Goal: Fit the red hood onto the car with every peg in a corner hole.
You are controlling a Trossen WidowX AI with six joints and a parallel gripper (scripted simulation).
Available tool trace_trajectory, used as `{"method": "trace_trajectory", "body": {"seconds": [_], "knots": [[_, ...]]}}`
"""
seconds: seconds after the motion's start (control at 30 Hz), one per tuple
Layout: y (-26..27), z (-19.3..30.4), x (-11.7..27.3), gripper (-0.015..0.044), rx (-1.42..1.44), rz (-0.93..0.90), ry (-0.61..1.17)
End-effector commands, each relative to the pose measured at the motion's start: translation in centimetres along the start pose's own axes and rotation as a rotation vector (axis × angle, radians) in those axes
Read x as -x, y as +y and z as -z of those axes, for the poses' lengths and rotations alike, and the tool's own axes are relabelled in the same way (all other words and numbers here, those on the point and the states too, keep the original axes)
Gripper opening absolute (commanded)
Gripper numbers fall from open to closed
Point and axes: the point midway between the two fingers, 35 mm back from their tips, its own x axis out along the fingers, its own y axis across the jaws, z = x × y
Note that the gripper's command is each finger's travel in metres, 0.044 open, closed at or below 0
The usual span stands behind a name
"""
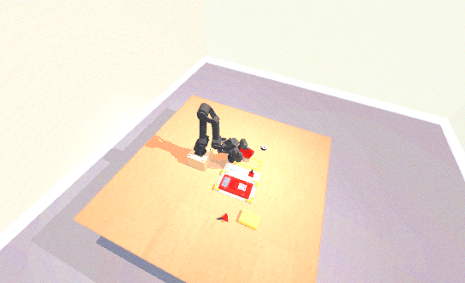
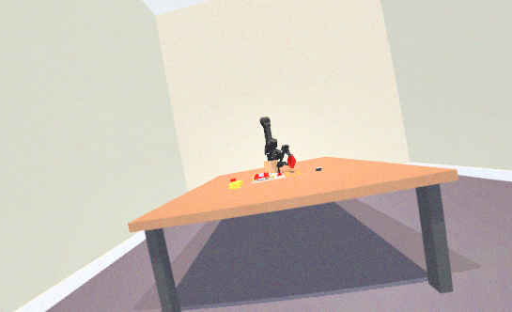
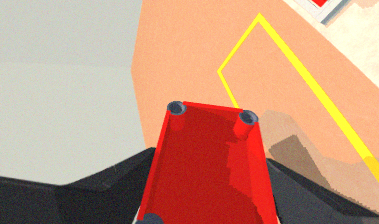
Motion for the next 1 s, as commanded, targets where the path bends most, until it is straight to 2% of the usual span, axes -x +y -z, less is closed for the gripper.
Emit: {"method": "trace_trajectory", "body": {"seconds": [0.0,0.83,0.97], "knots": [[-0.4,0.1,-0.1,0.0,-0.133,0.005,0.006],[-3.1,0.0,-0.9,0.0,-0.872,0.009,0.003],[-2.8,0.0,-0.9,0.0,-0.833,0.006,0.002]]}}
